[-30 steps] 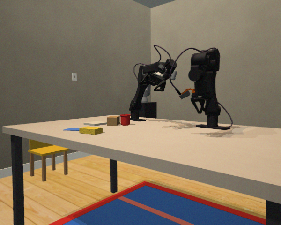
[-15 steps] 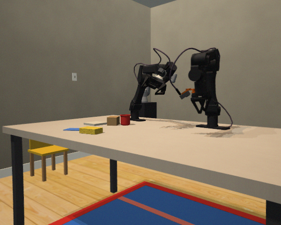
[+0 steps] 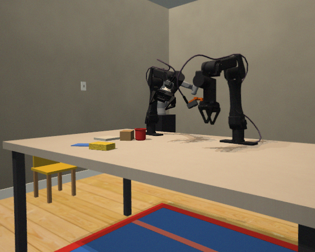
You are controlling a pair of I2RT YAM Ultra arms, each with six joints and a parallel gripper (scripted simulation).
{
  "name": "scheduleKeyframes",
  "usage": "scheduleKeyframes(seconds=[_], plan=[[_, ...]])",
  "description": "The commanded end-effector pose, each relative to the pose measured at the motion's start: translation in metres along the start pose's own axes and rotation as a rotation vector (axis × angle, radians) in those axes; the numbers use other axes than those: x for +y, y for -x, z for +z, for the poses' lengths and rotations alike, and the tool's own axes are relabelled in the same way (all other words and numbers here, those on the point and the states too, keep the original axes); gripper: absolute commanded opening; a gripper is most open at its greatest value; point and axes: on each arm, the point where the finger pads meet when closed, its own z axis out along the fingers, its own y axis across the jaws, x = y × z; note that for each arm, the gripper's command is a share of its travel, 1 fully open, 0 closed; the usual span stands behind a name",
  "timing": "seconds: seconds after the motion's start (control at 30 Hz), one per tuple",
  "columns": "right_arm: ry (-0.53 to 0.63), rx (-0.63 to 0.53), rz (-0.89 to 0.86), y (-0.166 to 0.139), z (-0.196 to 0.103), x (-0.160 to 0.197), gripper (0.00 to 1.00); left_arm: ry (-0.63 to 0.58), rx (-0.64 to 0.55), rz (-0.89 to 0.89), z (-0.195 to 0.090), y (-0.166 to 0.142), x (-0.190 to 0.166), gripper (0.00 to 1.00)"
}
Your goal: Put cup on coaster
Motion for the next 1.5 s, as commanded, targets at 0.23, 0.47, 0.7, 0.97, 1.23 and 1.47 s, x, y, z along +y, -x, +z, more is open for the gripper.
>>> scheduleKeyframes(seconds=[0.23, 0.47, 0.7, 0.97, 1.23, 1.47], plan=[[0.153, 0.058, 0.047, -0.056, -0.01, -0.044, 1.0, 0.326, -0.253, -0.112, -0.063, 0.113, -0.023, 1.0], [0.224, 0.132, 0.051, -0.097, -0.012, -0.071, 1.0, 0.389, -0.488, -0.142, -0.096, 0.172, -0.071, 1.0], [0.29, 0.213, 0.052, -0.142, -0.015, -0.099, 1.0, 0.36, -0.757, -0.168, -0.131, 0.215, -0.134, 1.0], [0.349, 0.282, 0.053, -0.178, -0.018, -0.122, 1.0, 0.251, -1.001, -0.195, -0.162, 0.235, -0.195, 1.0], [0.366, 0.323, 0.086, -0.205, -0.017, -0.146, 1.0, 0.096, -1.171, -0.164, -0.181, 0.237, -0.255, 1.0], [0.344, 0.315, 0.116, -0.206, -0.014, -0.155, 1.0, 0.076, -1.18, -0.131, -0.181, 0.233, -0.268, 1.0]])
